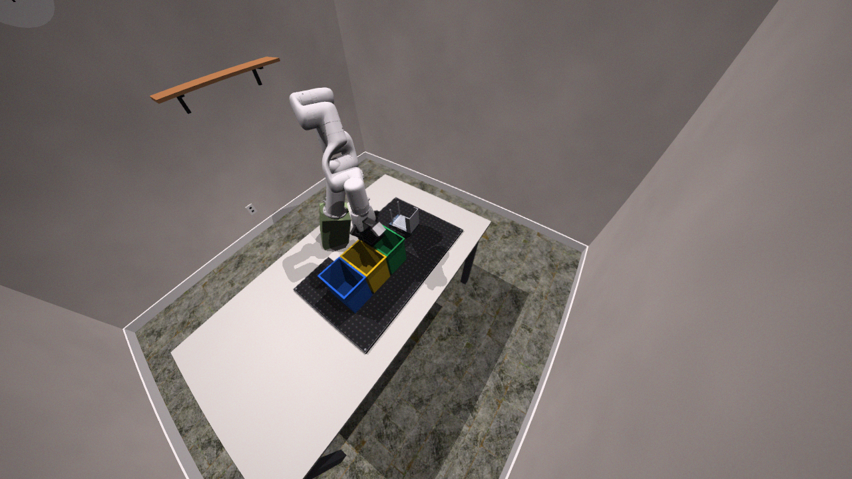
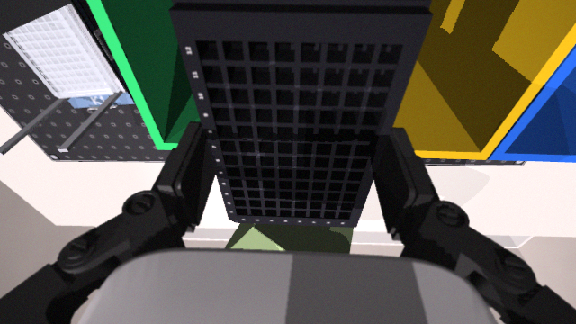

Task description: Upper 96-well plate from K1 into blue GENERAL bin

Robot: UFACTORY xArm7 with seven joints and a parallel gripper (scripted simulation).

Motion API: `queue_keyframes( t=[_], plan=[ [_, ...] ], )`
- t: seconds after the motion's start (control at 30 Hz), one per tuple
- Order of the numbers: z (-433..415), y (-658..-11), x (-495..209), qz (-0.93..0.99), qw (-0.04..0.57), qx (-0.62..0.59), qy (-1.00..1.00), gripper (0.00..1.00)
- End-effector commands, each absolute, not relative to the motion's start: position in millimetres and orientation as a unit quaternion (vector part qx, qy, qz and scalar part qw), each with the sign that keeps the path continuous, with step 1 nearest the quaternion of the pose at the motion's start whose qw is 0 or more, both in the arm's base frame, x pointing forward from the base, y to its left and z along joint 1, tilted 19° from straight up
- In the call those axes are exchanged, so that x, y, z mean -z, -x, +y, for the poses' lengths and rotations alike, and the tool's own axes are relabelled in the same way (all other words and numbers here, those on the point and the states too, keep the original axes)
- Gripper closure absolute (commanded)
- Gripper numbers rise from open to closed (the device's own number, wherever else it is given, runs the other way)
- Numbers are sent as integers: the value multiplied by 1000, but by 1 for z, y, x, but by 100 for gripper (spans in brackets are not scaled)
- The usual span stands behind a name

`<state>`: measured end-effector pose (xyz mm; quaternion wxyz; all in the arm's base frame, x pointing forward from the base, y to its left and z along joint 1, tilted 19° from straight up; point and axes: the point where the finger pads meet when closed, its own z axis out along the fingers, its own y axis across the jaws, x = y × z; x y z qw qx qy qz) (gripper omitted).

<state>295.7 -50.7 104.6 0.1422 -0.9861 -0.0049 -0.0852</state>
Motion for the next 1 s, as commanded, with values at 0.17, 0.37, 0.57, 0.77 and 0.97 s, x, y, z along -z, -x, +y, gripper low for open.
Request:
queue_keyframes(
  t=[0.17, 0.37, 0.57, 0.77, 0.97],
  plan=[
    [-77, -302, -98, -4, 142, 87, 986, 100],
    [-96, -306, -92, -4, 142, 87, 986, 100],
    [-109, -308, -88, -4, 142, 87, 986, 100],
    [-128, -312, -82, -4, 142, 87, 986, 100],
    [-143, -315, -78, -4, 142, 87, 986, 100]
  ],
)
